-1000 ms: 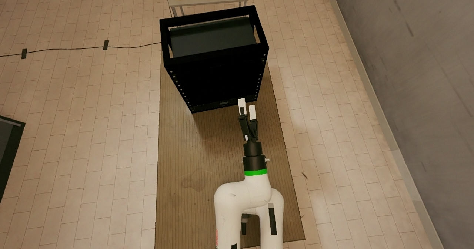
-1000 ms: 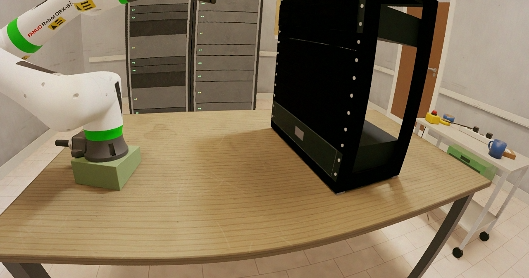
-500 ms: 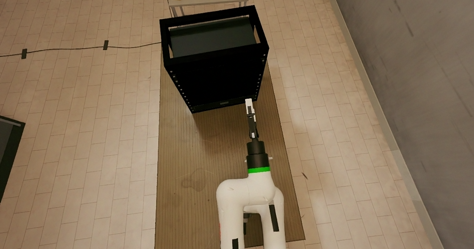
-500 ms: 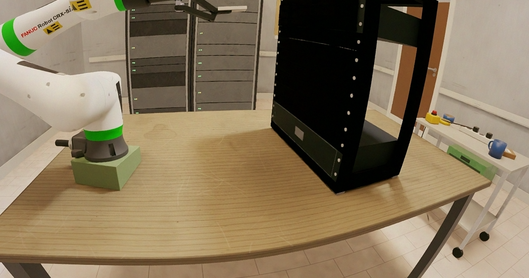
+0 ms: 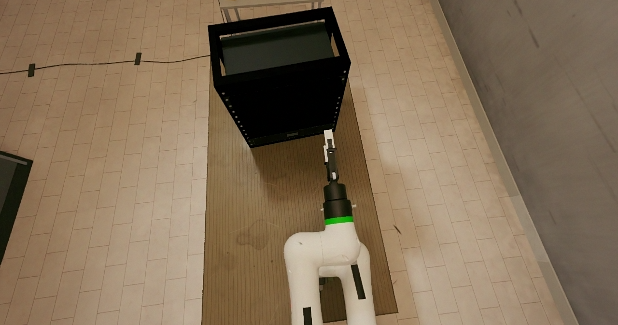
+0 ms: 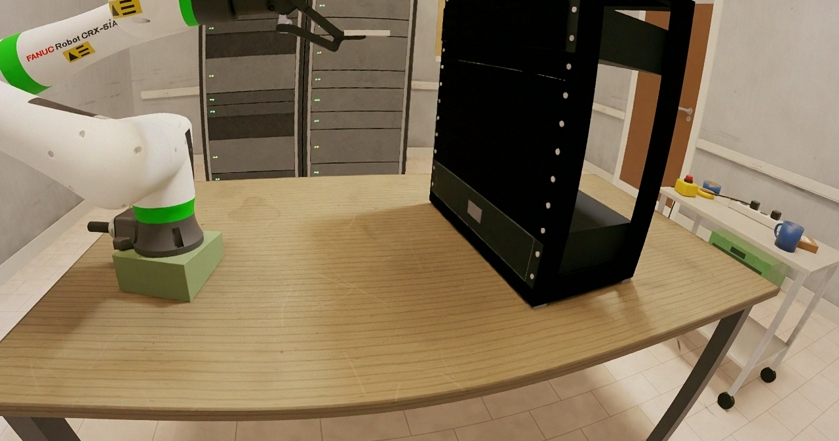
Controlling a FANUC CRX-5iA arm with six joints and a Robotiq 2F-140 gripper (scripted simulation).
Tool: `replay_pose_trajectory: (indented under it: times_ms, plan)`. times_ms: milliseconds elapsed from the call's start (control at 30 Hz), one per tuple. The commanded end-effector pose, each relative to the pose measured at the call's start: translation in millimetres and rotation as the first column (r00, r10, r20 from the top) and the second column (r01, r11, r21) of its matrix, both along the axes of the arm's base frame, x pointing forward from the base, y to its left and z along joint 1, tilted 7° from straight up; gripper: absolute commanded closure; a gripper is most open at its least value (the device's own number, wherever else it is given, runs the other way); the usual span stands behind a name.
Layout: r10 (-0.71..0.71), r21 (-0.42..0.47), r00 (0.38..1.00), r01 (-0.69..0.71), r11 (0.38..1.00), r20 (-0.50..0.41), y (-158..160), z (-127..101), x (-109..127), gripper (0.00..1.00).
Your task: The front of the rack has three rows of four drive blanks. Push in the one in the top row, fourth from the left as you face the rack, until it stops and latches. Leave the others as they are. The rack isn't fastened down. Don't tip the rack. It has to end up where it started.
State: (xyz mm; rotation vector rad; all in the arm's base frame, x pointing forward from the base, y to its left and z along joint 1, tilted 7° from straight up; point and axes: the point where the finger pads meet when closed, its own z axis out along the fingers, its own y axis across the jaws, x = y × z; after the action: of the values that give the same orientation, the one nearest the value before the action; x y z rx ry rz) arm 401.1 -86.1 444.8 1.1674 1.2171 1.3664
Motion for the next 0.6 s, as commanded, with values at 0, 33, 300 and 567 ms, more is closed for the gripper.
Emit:
replay_pose_trajectory:
  times_ms: [0, 33, 300, 567]
  plan:
    - [0.105, 0.012, 0.994, -0.105, 0.994, -0.003, -1.7, -3.5, 0.7, 0.00]
    - [0.105, 0.012, 0.994, -0.105, 0.994, -0.003, -1.7, -3.5, 0.7, 0.00]
    - [0.112, 0.038, 0.994, -0.111, 0.993, -0.020, -2.1, -10.3, 1.7, 0.00]
    - [0.114, 0.047, 0.993, -0.113, 0.992, -0.025, -2.2, -12.8, 2.0, 0.00]
